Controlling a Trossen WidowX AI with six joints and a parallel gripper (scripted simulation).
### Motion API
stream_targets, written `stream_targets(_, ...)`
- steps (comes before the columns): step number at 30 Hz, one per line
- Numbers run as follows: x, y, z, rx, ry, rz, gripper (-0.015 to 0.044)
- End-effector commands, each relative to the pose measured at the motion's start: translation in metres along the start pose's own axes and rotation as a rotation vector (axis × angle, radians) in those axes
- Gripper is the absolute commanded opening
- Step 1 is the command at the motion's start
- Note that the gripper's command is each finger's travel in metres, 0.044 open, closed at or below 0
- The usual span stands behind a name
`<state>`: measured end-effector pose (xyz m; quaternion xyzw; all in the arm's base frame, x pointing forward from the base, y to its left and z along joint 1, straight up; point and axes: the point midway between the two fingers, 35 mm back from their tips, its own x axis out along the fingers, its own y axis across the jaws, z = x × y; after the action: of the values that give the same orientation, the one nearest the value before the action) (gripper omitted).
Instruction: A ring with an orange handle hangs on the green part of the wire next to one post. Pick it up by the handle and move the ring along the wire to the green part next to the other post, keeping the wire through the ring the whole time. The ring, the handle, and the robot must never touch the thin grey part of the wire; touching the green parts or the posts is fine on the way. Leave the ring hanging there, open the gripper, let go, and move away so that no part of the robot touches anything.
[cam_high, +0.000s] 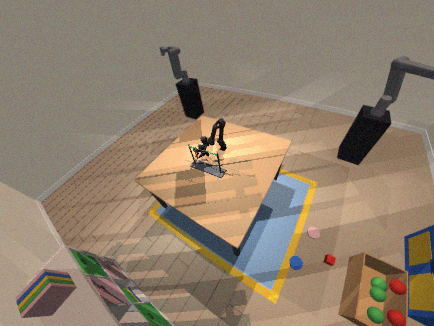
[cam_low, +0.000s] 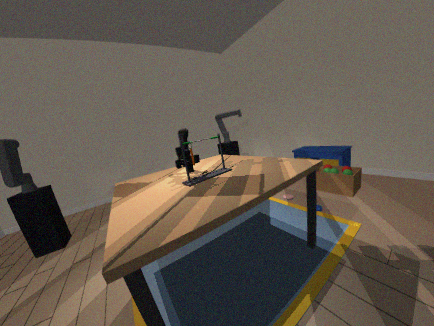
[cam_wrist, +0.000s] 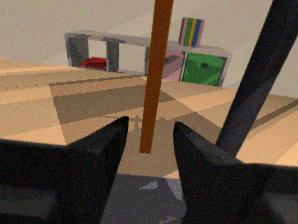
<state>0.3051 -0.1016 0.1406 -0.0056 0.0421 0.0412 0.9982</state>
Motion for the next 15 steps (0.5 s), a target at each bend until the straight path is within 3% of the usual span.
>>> stream_targets(1,0.008,-0.002,0.004,-0.004,-0.009,-0.005,0.0160)
stream_targets(15,0.030,0.001,0.002,-0.003,-0.013,-0.005,0.0160)
